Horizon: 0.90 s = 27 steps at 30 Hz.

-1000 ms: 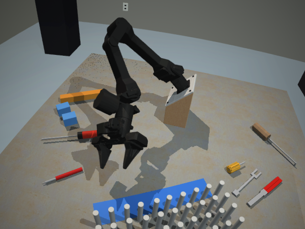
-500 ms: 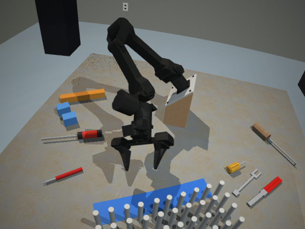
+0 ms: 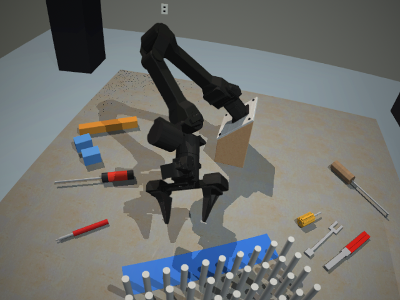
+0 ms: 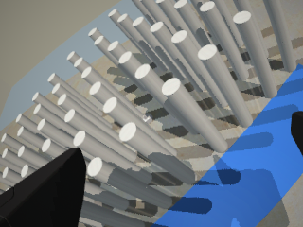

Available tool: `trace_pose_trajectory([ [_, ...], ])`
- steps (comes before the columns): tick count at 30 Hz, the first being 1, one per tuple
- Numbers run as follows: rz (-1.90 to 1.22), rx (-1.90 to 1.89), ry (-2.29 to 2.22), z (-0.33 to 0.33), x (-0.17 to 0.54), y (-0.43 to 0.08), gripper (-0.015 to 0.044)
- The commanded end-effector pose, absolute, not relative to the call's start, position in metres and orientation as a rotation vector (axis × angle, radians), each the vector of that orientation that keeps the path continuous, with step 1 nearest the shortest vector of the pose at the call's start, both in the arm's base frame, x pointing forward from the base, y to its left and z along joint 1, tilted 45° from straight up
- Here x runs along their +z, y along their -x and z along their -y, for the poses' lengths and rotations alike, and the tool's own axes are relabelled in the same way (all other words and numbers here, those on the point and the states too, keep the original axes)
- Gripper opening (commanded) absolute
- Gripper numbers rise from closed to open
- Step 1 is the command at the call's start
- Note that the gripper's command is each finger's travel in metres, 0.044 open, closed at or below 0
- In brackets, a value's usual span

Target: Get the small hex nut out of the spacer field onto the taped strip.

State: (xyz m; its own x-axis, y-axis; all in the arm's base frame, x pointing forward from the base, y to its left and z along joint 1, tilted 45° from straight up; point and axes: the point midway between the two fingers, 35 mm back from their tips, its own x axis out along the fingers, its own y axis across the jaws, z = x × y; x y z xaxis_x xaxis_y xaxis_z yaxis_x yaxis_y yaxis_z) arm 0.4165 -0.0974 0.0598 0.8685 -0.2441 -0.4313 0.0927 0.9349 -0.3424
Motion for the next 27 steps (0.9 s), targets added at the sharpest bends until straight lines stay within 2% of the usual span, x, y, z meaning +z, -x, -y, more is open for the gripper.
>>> trace_pose_trajectory([
  [1,-0.489,-0.181,0.327,0.098,0.06,-0.416,0.044],
  [12,-0.523,-0.125,0.378,0.078,0.048,-0.422,0.044],
  [20,-0.675,0.236,0.724,-0.04,-0.018,-0.427,0.044],
  [27,-0.737,0.636,1.126,-0.146,-0.083,-0.397,0.044],
])
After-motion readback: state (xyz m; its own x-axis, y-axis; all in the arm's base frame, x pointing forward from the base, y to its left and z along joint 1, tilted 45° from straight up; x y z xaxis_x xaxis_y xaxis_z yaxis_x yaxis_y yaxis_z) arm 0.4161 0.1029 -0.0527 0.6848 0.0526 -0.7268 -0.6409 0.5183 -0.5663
